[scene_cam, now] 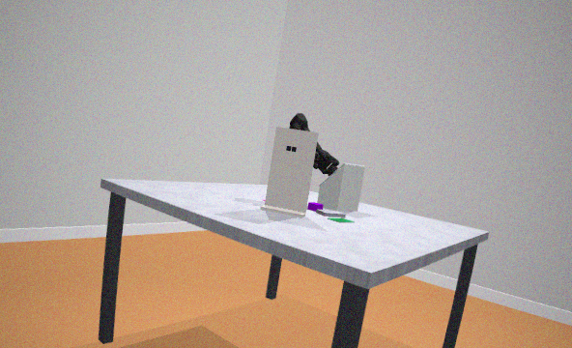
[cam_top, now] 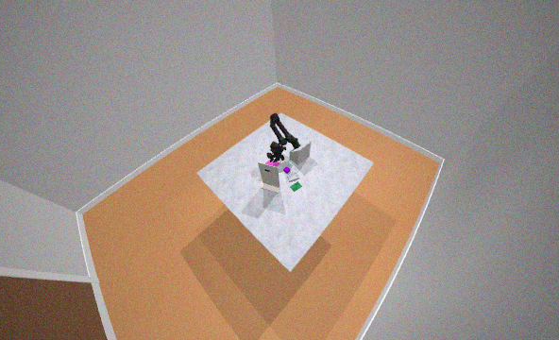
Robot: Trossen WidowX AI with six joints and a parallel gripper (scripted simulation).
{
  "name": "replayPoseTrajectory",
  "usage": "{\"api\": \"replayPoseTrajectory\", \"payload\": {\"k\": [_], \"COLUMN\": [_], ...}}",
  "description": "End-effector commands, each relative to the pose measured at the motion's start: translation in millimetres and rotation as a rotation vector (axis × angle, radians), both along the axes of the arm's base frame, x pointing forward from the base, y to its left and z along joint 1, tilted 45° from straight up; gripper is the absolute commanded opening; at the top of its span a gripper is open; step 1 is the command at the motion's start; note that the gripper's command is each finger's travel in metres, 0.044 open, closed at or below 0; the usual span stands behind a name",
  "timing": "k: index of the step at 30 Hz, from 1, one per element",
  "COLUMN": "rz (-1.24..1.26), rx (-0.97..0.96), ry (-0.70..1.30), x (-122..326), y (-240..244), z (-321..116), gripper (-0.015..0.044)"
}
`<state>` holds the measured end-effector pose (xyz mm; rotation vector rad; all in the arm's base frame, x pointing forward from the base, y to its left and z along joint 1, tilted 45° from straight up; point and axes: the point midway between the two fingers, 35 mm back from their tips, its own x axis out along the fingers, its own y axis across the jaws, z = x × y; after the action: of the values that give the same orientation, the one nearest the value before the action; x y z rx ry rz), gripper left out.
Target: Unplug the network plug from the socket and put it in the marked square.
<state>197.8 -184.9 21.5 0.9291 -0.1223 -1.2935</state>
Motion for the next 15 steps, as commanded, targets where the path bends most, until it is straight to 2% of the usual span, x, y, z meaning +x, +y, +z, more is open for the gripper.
{"api": "replayPoseTrajectory", "payload": {"k": [1,15], "rz": [-0.001,-0.001], "rx": [0.001,0.005], "ry": [0.000,0.001], "x": [-1.8,-2.3], "y": [2.8,9.5], "z": [0.8,3.3], "gripper": [0.0156,0.0156]}}
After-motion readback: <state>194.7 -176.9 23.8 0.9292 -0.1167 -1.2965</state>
